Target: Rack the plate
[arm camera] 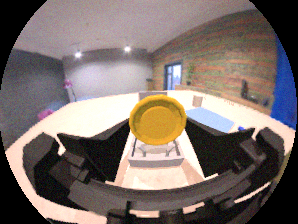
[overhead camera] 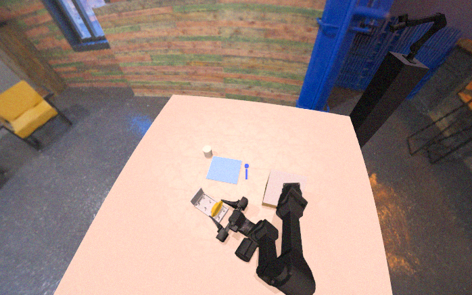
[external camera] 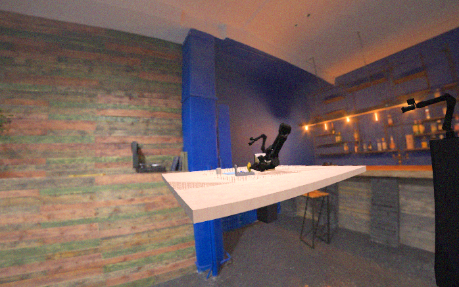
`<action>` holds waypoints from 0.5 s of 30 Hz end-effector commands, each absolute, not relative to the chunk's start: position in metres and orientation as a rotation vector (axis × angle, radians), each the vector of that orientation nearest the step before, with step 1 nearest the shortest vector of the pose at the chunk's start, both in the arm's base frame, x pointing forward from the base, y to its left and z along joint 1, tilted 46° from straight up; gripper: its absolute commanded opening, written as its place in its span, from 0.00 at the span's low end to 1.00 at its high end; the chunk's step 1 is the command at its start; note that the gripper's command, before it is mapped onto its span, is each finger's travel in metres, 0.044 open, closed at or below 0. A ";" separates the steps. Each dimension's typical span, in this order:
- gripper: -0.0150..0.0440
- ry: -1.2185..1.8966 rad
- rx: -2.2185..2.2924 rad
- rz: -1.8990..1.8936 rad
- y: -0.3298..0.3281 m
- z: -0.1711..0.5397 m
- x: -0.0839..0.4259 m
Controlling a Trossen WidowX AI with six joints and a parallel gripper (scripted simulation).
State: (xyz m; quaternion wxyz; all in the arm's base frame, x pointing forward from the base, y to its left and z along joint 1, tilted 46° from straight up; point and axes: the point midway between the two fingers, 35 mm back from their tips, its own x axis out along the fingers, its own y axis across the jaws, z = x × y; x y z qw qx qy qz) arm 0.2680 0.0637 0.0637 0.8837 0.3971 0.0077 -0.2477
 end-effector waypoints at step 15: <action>0.34 0.014 0.830 -0.515 0.065 0.063 0.269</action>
